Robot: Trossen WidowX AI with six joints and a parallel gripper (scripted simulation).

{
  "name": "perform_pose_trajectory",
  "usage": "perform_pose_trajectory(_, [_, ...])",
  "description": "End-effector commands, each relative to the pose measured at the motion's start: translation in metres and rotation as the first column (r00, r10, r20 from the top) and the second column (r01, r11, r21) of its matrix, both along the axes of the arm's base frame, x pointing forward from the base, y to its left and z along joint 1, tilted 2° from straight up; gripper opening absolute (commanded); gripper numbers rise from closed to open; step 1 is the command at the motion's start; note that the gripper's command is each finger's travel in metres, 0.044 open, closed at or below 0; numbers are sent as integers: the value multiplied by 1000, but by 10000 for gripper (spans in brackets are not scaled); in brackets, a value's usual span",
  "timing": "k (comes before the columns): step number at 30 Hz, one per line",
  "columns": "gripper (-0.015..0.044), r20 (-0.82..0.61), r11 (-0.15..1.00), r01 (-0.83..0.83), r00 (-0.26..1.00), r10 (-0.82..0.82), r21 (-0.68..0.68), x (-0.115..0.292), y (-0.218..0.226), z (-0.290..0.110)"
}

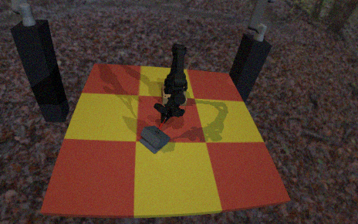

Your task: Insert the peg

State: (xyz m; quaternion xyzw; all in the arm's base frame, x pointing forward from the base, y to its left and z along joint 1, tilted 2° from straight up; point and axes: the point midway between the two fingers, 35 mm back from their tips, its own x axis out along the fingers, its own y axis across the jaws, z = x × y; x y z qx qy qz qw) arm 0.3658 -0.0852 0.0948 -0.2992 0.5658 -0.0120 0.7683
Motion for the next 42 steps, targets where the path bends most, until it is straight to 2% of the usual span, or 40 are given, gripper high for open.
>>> perform_pose_trajectory(1, [0, -8, 1000, -1, 1000, 1, -2, 1, -2, -6])
perform_pose_trajectory(13, [0, -8, 1000, -1, 1000, 1, -2, 5, -7, -19])
perform_pose_trajectory(42, [0, 0, 1000, 1, 1000, -1, -5, 5, -7, -18])
